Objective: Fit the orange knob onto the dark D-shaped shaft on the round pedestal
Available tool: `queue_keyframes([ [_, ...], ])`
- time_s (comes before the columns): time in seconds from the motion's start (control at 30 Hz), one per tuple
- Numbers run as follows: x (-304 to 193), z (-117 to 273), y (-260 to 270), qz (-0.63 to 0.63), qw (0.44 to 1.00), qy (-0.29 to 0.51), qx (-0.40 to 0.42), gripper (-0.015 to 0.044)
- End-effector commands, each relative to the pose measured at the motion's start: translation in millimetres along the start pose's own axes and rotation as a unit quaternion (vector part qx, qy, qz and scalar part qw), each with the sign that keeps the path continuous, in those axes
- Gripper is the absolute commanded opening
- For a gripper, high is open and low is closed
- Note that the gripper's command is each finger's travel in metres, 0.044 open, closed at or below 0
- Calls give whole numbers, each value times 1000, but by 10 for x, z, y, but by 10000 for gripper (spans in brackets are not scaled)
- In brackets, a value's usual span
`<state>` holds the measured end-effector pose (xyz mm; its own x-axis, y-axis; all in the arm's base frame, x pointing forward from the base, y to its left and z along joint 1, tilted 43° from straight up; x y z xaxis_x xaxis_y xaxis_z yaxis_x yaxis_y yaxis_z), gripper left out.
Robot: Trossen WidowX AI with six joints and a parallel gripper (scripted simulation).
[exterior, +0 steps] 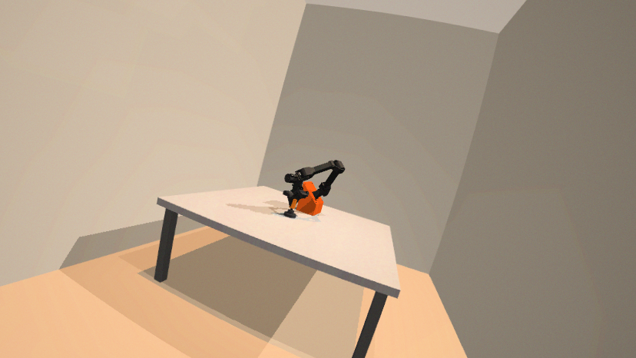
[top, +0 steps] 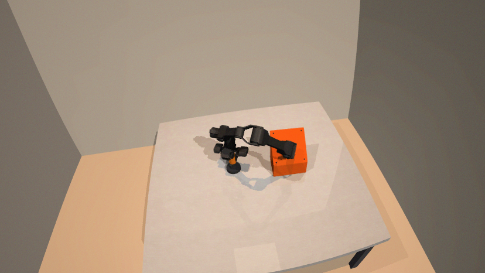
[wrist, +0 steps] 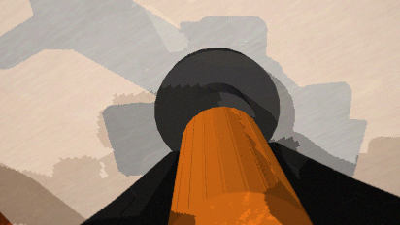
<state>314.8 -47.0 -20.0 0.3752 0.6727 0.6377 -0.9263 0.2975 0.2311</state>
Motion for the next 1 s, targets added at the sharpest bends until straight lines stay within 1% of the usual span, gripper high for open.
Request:
queue_keyframes([
  [0.0,-4,27,14,2,1000,1,-2,0],
  [0.57,16,39,-11,2,1000,1,-2,0],
  [0.63,17,40,-13,15,1000,1,-2,0],
  [0.8,12,45,-31,102,995,1,-2,0],
  [0.97,5,22,-32,107,994,1,-2,0],
])
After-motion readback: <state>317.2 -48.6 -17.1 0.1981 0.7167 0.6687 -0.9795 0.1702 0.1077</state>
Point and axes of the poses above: the point midway between the two fingers, 35 mm back from their tips, its own z axis back along the fingers, its own y axis across the jaws, x = y × z, the point moved 4 cm from there along z, back along the fingers, and after that the axes turned 3 degrees about -z, right-handed, at the moved point
